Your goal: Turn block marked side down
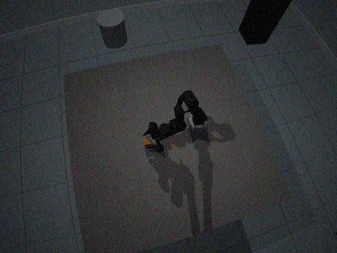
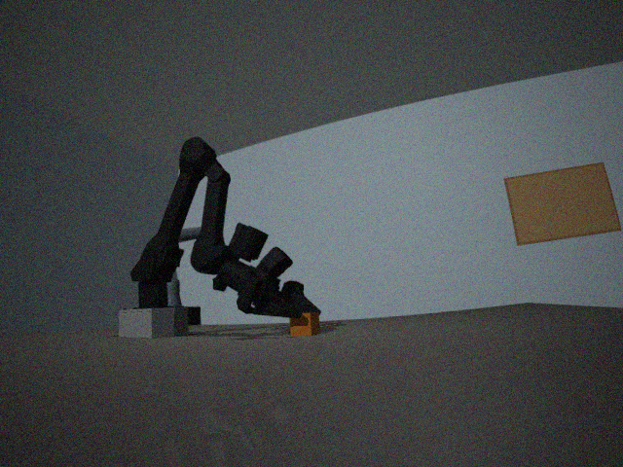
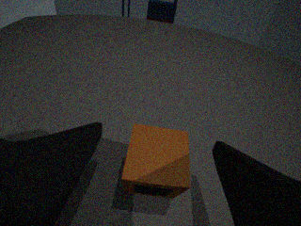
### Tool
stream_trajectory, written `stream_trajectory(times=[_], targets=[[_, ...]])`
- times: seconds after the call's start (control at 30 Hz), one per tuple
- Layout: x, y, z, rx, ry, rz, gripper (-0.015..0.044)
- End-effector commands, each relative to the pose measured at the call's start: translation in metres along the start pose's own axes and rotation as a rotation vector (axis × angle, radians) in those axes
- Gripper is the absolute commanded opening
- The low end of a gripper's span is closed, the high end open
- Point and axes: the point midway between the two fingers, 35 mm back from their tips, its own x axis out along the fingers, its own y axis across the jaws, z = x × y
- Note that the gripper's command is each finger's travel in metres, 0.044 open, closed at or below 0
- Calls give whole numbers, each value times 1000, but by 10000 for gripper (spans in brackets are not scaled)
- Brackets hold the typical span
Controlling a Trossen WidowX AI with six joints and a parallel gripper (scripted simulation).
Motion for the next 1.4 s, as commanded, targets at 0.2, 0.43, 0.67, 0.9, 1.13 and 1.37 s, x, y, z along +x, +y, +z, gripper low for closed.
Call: stream_trajectory(times=[0.2, 0.43, 0.67, 0.9, 1.13, 1.37], targets=[[0, 0, 0, -3, -1, -3, 440], [0, 0, 0, -3, -1, -3, 440], [0, 0, 0, -3, -1, -3, 440], [0, 0, 0, -3, -1, -3, 440], [10, 3, 6, -7, 115, 0, 440], [-4, 5, 30, -7, 352, 2, 440]])
